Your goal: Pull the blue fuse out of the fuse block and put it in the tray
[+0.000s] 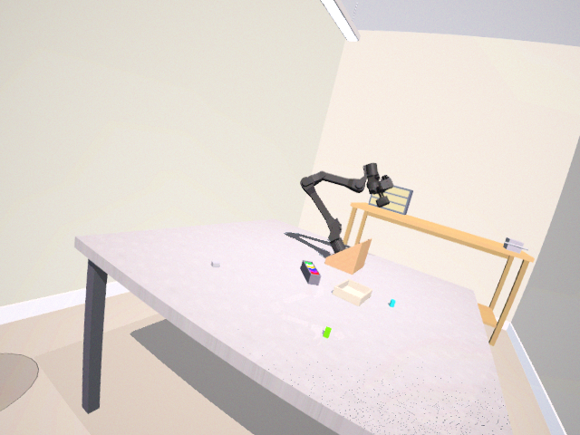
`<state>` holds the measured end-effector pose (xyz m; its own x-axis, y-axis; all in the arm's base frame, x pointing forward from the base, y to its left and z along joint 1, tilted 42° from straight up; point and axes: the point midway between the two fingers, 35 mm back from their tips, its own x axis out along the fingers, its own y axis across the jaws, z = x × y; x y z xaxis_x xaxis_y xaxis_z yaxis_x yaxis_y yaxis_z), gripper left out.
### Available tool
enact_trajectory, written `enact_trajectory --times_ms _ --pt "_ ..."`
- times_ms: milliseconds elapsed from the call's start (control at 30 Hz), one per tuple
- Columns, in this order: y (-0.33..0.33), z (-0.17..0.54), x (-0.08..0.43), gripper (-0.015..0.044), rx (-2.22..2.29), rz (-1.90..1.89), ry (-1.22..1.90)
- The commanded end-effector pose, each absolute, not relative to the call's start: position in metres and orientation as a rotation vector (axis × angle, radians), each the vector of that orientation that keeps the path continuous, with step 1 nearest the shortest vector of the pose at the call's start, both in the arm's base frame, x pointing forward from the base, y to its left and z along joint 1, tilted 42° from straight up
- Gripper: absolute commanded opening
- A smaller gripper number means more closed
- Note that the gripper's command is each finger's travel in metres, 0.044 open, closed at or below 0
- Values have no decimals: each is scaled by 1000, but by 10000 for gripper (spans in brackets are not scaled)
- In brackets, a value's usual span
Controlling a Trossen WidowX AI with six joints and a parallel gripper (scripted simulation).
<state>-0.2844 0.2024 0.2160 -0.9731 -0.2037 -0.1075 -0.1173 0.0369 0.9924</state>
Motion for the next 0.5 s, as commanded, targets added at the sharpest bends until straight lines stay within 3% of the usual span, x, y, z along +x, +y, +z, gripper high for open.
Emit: enact_trajectory --times_ms 0,367,467 --pt "205 215 -284 374 337 -2112 -2228" --pt "338 155 -188 85 -138 -2128 -3024" --pt "360 137 -147 74 -282 -2088 -3225"
